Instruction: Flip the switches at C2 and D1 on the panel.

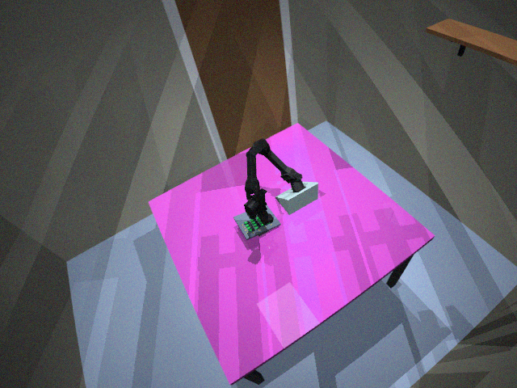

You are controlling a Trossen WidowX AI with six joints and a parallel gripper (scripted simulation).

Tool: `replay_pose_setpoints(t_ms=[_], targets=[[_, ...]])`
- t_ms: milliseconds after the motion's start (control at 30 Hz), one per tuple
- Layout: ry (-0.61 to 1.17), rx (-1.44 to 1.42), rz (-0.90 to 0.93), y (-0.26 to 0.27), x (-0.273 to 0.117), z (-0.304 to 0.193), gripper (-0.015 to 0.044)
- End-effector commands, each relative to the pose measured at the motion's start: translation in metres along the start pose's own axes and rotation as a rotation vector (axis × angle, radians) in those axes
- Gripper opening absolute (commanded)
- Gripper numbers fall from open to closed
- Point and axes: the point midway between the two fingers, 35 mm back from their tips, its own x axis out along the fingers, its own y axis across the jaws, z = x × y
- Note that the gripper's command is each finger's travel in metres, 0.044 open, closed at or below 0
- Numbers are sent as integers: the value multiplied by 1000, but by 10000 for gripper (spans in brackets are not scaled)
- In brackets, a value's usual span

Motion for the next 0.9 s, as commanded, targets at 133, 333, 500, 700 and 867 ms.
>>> replay_pose_setpoints(t_ms=[133, 333, 500, 700, 867], targets=[[-10, -2, -2, 0, 11, 2, 0], [-11, -1, -2, 0, 19, 3, 0], [-11, -1, -2, 0, 23, 3, 0], [-11, -1, -2, 0, 23, 3, 0], [-11, -1, -2, 0, 23, 3, 0]])
